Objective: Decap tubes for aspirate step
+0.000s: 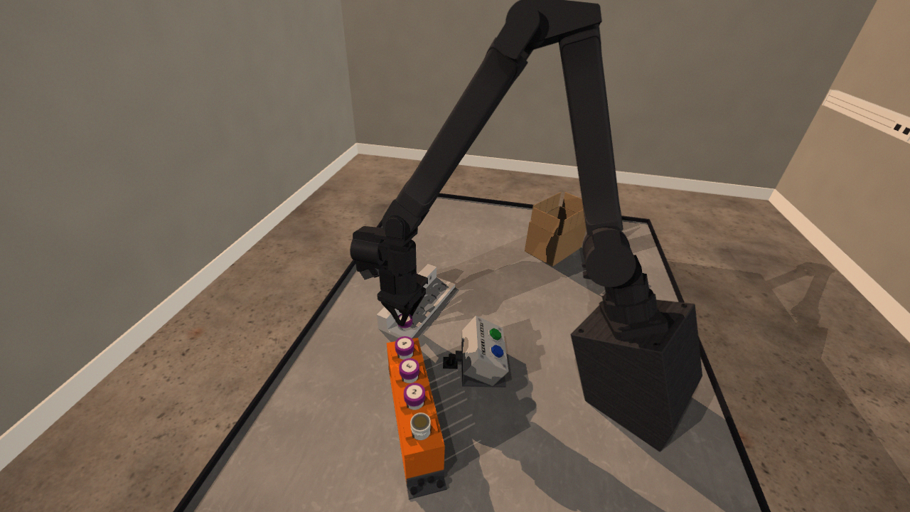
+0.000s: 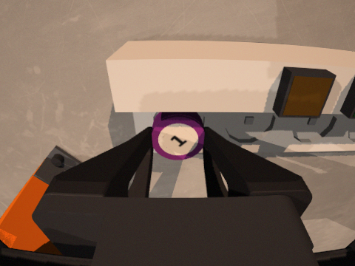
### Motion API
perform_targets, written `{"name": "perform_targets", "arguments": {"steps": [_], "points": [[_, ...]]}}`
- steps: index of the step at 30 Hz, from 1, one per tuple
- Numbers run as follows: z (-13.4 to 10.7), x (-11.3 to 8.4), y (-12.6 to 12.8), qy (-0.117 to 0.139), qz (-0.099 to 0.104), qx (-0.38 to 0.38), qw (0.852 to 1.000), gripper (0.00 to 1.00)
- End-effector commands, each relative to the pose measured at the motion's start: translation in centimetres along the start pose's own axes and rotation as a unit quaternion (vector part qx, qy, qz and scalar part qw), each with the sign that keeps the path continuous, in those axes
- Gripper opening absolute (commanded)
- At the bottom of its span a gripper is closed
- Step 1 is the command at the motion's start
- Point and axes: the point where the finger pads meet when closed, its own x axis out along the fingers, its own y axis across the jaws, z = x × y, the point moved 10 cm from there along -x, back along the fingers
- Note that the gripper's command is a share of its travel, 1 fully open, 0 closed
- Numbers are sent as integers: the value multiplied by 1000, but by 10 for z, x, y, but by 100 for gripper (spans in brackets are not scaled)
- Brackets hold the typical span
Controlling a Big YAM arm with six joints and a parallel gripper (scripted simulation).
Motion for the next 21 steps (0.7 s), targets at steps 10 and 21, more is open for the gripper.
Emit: {"name": "perform_targets", "arguments": {"steps": [10, 21], "points": [[3, 4, -5, -5, 0, 1, 1000, 0], [-1, 12, -5, 1, -2, -1, 1000, 0]]}}
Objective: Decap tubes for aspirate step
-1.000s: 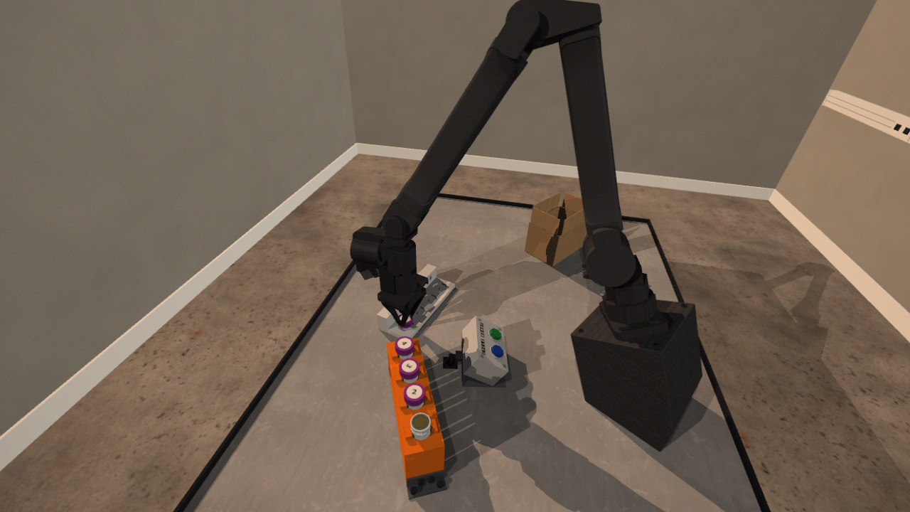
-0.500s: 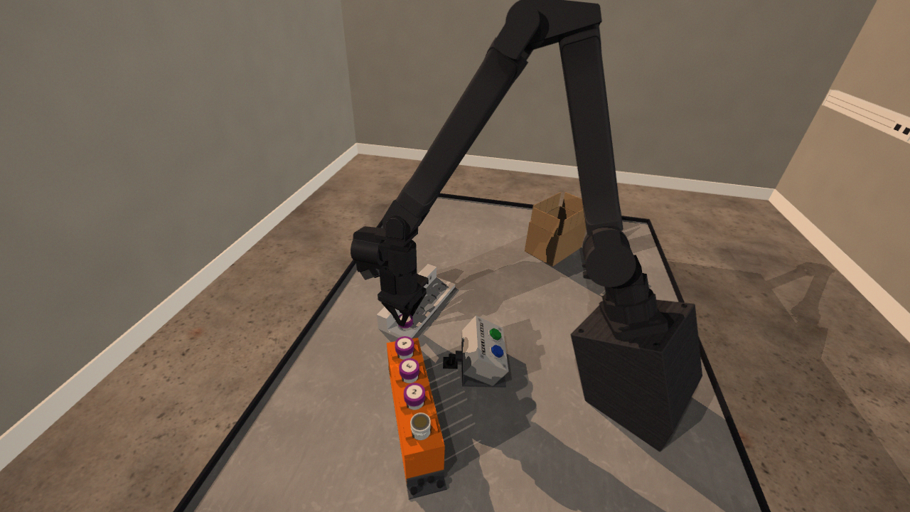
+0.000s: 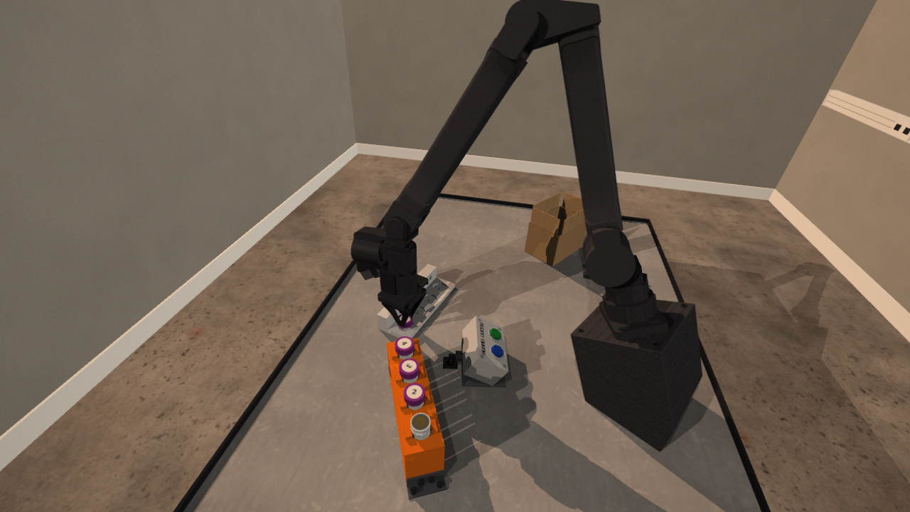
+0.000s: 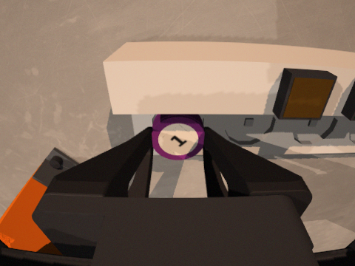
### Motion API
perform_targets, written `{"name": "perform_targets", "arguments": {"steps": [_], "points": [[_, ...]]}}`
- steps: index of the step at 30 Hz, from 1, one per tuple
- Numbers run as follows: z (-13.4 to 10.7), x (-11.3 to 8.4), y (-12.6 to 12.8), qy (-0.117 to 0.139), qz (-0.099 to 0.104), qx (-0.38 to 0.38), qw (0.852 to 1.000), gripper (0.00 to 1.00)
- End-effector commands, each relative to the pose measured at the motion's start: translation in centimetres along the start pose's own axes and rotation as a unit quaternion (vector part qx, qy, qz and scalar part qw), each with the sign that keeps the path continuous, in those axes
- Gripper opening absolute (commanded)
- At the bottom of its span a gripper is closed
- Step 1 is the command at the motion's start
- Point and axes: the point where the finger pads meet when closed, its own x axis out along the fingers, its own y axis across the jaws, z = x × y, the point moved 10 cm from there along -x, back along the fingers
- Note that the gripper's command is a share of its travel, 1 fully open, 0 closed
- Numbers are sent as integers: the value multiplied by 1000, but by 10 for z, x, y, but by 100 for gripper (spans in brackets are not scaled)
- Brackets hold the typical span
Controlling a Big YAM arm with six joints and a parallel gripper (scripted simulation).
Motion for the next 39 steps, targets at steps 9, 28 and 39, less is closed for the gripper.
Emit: {"name": "perform_targets", "arguments": {"steps": [9, 28, 39], "points": [[-1, 14, -4, 3, -2, -1, 1000, 0], [5, 15, -4, -3, -1, 1, 1000, 0], [6, 7, 1, -7, 2, 1, 1000, 47]]}}
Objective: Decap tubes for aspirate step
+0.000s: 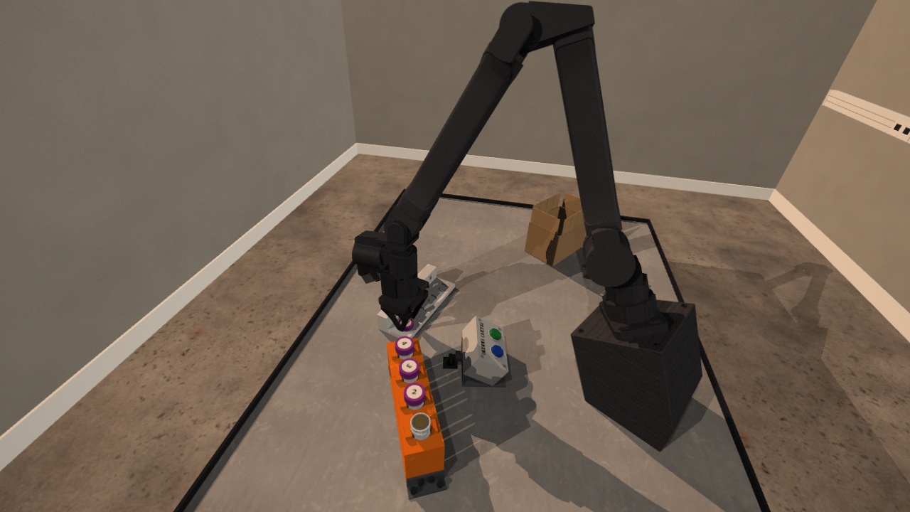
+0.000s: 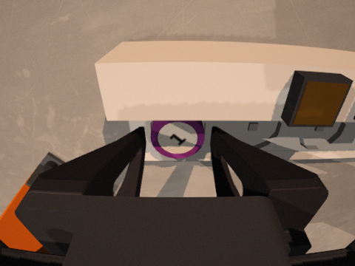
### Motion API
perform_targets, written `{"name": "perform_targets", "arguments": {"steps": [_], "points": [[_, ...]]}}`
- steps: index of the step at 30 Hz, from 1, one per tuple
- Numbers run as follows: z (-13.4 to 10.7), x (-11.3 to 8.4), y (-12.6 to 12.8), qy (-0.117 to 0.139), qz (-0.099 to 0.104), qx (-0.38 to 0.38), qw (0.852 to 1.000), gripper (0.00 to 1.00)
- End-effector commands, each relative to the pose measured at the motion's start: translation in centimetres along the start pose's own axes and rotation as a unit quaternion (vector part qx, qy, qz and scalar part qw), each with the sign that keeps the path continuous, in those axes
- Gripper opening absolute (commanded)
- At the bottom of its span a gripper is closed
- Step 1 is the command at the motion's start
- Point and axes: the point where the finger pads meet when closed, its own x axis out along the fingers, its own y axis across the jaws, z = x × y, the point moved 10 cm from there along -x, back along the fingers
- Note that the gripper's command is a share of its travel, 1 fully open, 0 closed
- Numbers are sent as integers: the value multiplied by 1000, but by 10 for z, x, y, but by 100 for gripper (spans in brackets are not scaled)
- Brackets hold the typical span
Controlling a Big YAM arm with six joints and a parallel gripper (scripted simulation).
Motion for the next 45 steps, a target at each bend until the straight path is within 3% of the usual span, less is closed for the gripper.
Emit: {"name": "perform_targets", "arguments": {"steps": [1, 10, 24, 27, 40, 43, 45], "points": [[8, -2, 1, -8, 2, 1, 1000, 47], [8, -2, 1, -8, 2, 1, 1000, 47], [17, -87, 5, -24, 8, 5, 1000, 47], [11, -89, 4, -17, 6, 3, 1000, 47], [17, -159, 4, -27, 10, 6, 1000, 47], [17, -159, 4, -27, 10, 6, 1000, 47], [-3, -132, 4, 12, -2, -3, 1000, 47]]}}
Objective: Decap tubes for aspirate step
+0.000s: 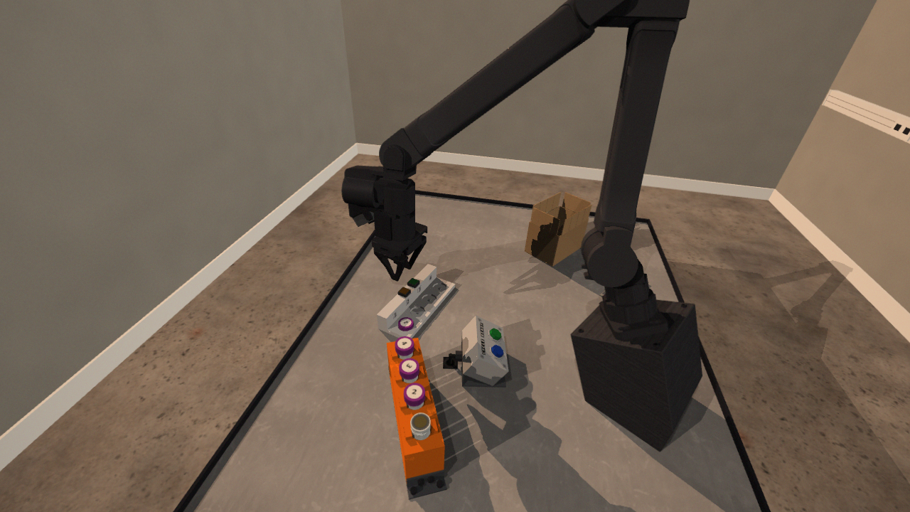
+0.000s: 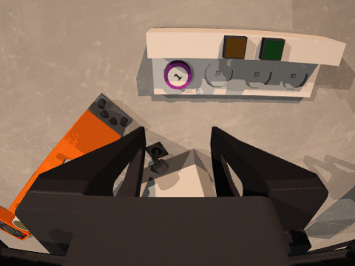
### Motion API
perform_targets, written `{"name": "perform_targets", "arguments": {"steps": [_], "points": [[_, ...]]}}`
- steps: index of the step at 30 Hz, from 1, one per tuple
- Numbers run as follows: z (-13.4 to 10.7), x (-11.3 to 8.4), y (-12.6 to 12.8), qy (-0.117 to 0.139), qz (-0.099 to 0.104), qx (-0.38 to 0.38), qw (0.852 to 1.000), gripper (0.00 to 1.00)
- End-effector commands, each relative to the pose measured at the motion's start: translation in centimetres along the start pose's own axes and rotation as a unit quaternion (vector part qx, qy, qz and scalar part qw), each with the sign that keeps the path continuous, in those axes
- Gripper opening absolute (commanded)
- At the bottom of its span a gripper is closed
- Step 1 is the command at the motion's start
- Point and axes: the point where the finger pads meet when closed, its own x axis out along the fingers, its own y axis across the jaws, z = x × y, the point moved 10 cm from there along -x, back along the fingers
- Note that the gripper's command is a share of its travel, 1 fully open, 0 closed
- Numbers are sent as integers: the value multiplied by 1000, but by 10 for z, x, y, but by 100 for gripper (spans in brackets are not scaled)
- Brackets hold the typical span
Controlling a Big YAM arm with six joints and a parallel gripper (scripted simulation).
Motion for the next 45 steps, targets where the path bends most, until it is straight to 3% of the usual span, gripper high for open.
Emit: {"name": "perform_targets", "arguments": {"steps": [1, 5, 7, 8, 9, 10, 11, 15, 18, 20, 22, 25, 30, 32, 41, 45], "points": [[-8, 9, 5, 22, -4, -2, 1000, 47], [-26, 8, 33, 13, -5, 164, 986, 49], [-31, 8, 40, 10, -4, 206, 979, 49], [-13, -5, 44, -7, 8, 212, 977, 49], [-30, 3, 48, 4, 0, 243, 970, 49], [-25, -1, 49, 1, 2, 250, 968, 49], [-43, 7, 52, 14, -8, 278, 960, 49], [-34, 1, 54, 7, -3, 287, 958, 49], [-58, 7, 72, 11, -8, 391, 920, 49], [-69, 6, 86, 11, -9, 390, 921, 49], [-63, -4, 105, -1, 9, 398, 918, 49], [-94, 4, 118, 11, -10, 390, 921, 49], [-105, -6, 160, 3, 8, 397, 918, 49], [-105, -6, 160, 3, 8, 397, 918, 49], [-154, -8, 219, 6, 5, 395, 919, 49], [-146, -3, 213, 5, -1, 407, 913, 49]]}}
